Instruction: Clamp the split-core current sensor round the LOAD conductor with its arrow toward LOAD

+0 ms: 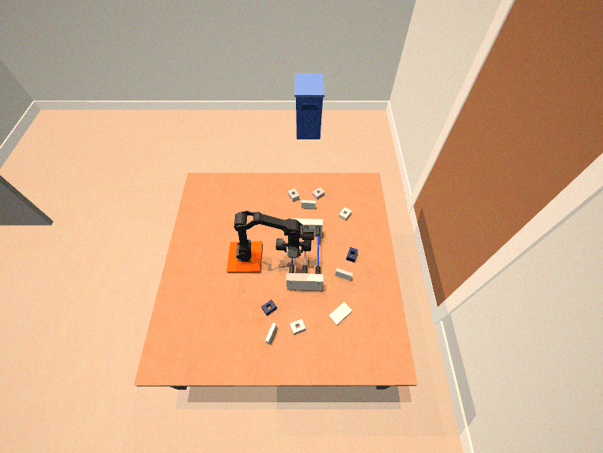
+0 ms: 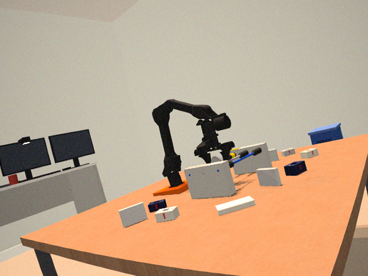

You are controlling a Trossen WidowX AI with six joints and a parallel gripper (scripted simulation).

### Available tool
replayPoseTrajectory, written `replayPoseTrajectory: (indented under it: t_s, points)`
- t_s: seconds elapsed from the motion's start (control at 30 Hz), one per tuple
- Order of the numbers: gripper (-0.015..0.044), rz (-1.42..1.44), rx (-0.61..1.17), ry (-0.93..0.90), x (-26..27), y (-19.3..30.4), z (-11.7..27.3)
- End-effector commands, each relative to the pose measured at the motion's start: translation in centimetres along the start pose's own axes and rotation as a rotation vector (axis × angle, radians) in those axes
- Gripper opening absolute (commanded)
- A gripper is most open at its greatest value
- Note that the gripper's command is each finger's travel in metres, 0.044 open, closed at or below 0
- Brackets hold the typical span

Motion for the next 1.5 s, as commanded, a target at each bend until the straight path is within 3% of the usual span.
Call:
replayPoseTrajectory:
  t_s: [0.0,0.07,0.67,0.93,1.23,1.47]
  points:
    - [0.0361,0.000,0.000,-0.002,0.0,0.0,0.0]
    - [0.0327,0.000,0.000,-0.002,0.0,0.0,0.0]
    - [0.0207,0.000,0.000,-0.002,0.0,0.0,0.0]
    - [0.0000,0.000,0.000,-0.003,0.0,0.0,0.1]
    - [0.0000,0.000,0.000,-0.009,-0.1,0.0,0.1]
    - [0.0000,0.000,0.000,-0.200,-1.6,0.0,0.1]
Point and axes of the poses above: the point midway between the two fingers, 35 mm back from their tips, its own z axis back along the fingers, its own x axis across the jaws, y = z × x, the point moved 4 cm from there along z, back along the fingers
